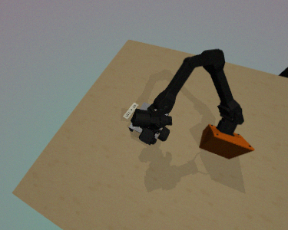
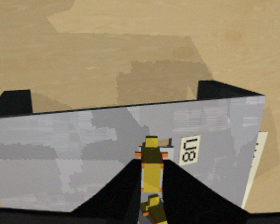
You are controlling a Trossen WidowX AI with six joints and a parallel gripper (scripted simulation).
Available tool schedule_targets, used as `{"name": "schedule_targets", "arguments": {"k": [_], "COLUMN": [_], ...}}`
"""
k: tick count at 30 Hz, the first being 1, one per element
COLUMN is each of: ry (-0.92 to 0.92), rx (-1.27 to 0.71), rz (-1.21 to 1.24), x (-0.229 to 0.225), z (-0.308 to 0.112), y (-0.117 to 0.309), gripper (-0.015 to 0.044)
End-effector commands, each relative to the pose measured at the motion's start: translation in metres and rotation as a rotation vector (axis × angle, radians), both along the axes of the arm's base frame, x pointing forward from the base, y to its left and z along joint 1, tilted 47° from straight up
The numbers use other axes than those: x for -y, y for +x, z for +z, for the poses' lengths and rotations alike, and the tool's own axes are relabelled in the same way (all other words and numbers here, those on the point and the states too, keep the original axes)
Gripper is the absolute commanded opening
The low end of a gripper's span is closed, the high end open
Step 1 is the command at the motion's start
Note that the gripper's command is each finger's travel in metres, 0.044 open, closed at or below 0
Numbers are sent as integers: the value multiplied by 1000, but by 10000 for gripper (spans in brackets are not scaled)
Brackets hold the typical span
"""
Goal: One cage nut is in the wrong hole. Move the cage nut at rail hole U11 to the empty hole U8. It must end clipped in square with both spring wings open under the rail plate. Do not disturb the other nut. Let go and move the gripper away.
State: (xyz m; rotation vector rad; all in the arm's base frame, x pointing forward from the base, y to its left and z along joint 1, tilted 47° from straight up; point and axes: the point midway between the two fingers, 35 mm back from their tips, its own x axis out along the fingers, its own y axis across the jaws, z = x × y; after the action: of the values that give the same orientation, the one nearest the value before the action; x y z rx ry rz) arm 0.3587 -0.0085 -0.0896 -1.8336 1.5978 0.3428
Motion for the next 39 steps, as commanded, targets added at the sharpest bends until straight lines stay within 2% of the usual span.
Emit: {"name": "schedule_targets", "arguments": {"k": [1, 39], "ry": [4, 11], "rx": [-2, -21], "rz": [-5, -26], "x": [0, 0], "z": [-1, 0], "y": [0, 1], "gripper": [26, 26]}}
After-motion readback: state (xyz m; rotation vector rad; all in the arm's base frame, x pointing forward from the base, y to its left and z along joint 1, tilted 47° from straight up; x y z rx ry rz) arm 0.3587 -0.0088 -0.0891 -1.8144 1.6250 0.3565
